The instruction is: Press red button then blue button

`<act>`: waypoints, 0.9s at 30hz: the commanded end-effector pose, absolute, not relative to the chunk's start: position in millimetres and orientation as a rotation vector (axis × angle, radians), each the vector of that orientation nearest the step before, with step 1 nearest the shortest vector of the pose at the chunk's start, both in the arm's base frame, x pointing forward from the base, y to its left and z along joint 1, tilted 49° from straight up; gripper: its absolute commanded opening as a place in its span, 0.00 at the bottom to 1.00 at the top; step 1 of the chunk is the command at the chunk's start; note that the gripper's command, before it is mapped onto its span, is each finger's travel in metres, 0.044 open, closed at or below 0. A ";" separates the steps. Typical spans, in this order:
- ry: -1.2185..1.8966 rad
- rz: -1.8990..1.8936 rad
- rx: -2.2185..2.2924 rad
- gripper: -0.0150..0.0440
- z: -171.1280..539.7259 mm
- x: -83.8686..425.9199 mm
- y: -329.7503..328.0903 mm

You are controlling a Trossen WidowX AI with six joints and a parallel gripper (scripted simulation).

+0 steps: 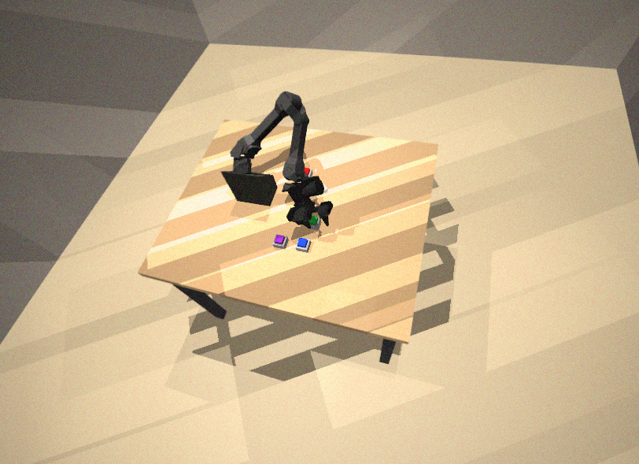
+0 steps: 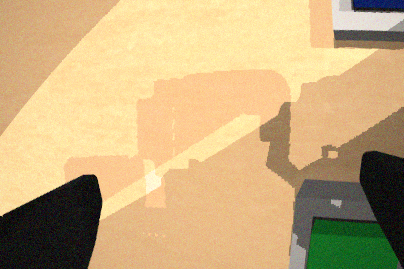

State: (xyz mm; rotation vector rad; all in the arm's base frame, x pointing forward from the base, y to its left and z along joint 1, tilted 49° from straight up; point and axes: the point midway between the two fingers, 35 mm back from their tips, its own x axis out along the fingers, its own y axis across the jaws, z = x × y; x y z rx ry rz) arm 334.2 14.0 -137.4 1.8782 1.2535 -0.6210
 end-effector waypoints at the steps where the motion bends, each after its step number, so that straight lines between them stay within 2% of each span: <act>1: 1.259 -0.612 1.868 0.93 -135.5 334.3 15.0; 11: 1.485 -0.081 1.309 0.93 -24.9 307.9 70.2; 27: 1.487 0.703 0.636 0.93 113.3 198.5 125.5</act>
